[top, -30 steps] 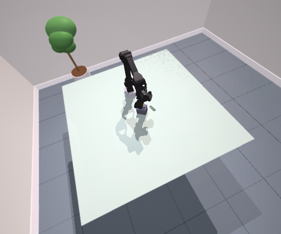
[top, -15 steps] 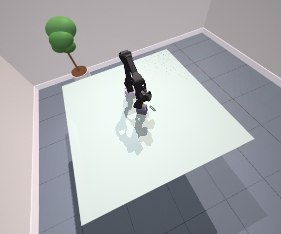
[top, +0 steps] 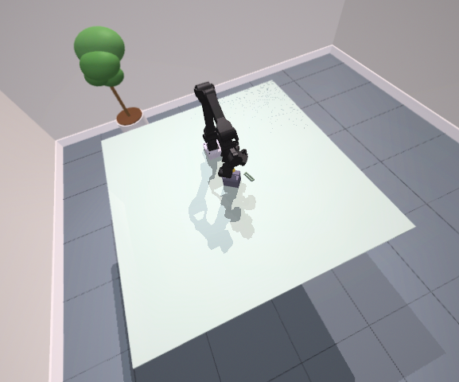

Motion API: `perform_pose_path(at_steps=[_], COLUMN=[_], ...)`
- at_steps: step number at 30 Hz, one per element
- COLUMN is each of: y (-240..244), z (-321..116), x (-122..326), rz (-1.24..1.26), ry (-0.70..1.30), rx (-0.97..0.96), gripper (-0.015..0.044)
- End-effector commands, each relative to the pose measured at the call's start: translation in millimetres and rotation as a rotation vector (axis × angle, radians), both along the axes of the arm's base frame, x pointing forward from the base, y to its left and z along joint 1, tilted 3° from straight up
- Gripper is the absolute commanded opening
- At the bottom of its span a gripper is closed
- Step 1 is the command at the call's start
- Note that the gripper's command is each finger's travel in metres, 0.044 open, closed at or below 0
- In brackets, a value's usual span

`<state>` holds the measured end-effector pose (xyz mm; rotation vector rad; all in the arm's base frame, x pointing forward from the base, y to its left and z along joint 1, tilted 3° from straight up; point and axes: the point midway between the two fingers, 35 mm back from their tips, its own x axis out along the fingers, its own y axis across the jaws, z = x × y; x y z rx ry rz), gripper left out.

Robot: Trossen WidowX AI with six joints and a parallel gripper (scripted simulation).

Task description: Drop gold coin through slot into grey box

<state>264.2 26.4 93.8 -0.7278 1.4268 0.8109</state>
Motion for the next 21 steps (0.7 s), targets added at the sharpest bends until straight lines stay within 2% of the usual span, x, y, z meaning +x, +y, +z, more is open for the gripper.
perform_pose_path(at_steps=[1,21], y=[-0.3,0.0], z=[-3.0,-10.8], x=[-0.5,-0.8], rz=[-0.001,0.004], ry=[0.003,0.003], rx=[-0.001,-0.001], gripper=[0.0,0.0])
